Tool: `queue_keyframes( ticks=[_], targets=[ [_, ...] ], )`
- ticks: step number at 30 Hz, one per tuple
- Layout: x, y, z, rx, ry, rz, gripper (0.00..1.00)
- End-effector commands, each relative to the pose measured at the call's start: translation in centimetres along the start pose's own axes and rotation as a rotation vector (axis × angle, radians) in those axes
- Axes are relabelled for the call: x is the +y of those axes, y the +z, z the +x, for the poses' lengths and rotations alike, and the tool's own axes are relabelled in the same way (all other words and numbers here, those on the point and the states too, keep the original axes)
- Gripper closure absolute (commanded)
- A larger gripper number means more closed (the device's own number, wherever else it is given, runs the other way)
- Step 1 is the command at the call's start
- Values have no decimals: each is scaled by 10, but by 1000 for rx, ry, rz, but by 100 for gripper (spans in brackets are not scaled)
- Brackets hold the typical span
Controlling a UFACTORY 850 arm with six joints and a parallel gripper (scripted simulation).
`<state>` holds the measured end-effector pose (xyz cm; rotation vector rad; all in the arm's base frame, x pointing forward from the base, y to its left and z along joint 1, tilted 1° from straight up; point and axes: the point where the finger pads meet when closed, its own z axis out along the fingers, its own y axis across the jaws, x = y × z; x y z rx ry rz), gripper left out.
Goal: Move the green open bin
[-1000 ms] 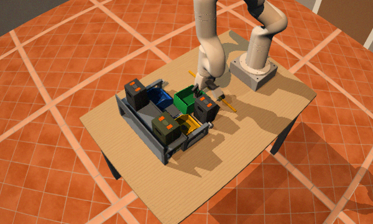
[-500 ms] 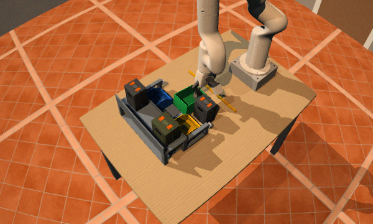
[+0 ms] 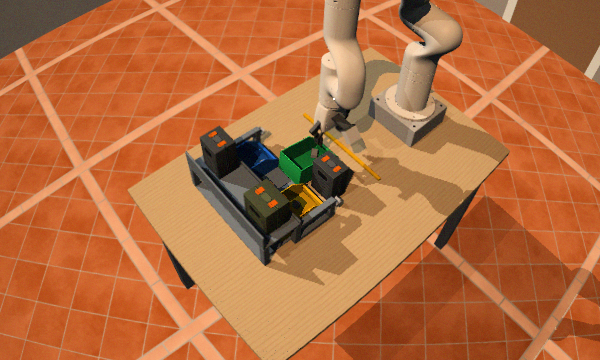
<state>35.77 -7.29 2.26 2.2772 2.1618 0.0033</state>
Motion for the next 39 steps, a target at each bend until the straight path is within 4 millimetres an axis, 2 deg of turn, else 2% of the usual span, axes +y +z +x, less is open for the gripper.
queue_keyframes(
  ticks=[1,13,18,39],
  targets=[
    [2,-30,0,-12,0,1,0],
    [2,-30,0,-12,0,1,0],
    [2,-21,0,-12,0,1,0],
    [2,-16,0,-12,0,1,0]
  ],
)
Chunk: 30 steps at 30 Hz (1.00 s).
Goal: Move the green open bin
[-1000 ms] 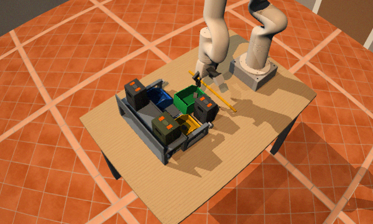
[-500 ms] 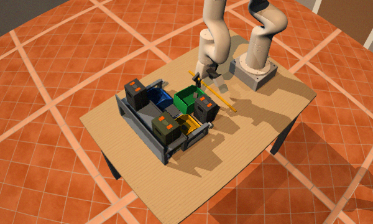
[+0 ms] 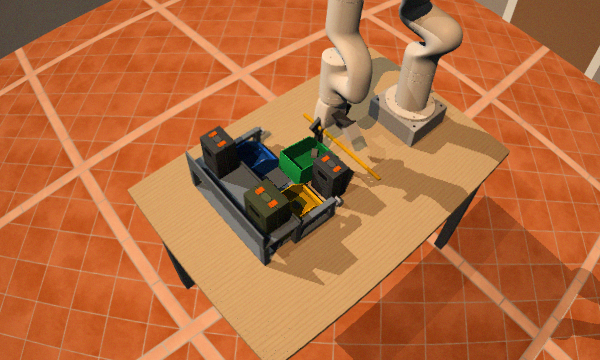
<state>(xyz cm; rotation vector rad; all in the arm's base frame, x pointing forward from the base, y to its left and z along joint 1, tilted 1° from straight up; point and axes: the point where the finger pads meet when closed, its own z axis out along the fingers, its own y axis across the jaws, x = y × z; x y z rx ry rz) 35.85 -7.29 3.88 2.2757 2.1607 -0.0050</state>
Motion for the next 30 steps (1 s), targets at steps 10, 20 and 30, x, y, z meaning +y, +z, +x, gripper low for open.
queue_keyframes(
  ticks=[10,20,30],
  targets=[
    [1,2,0,-4,0,-1,0],
    [1,3,0,-7,0,-1,0],
    [1,3,0,-3,0,-1,67]
  ],
)
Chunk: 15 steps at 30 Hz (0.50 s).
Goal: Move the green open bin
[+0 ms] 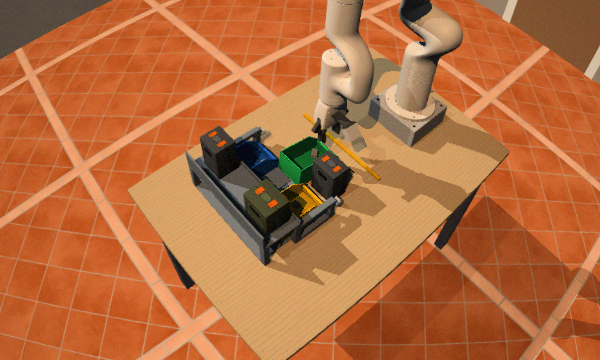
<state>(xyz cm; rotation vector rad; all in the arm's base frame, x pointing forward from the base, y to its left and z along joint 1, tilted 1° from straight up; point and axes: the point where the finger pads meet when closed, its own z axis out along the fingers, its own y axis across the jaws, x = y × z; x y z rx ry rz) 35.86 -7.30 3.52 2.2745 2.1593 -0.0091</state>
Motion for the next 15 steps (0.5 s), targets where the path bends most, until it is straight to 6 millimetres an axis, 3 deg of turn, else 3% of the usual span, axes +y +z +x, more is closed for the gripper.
queue_keyframes(
  ticks=[1,12,15],
  targets=[
    [1,0,0,0,0,-1,67],
    [1,0,0,0,0,-1,67],
    [24,-8,0,-2,0,-2,67]
  ],
)
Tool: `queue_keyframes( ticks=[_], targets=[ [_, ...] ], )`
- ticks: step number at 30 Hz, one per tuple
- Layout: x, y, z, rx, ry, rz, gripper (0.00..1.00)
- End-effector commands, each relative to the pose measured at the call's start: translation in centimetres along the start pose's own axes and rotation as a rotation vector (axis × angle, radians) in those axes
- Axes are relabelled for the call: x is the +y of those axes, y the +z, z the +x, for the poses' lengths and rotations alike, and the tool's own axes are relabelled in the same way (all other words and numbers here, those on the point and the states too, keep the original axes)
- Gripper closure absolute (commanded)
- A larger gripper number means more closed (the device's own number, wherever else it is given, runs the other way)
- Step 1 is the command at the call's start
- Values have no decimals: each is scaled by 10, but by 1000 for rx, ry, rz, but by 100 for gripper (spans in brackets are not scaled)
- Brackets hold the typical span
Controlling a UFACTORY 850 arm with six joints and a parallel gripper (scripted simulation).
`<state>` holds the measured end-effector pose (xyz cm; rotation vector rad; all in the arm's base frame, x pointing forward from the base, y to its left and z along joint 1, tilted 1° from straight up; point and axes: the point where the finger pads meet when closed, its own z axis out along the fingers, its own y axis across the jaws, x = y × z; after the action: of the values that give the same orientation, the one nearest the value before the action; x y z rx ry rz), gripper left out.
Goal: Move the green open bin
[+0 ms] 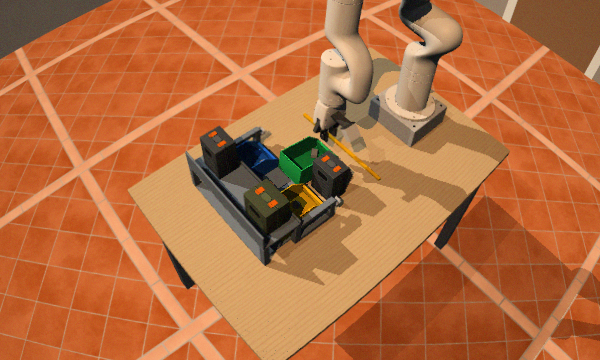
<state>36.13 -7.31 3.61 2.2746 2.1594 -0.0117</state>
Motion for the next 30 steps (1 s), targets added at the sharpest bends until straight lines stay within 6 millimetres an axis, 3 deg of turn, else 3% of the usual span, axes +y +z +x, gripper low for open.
queue_keyframes(
  ticks=[1,2,14,19,30],
  targets=[
    [28,-9,0,-2,0,-3,67],
    [36,-11,0,-3,0,-3,67],
    [36,-11,0,-3,0,-3,67],
    [74,-23,0,-3,0,-3,67],
    [74,-23,0,-3,0,-3,67]
  ],
)
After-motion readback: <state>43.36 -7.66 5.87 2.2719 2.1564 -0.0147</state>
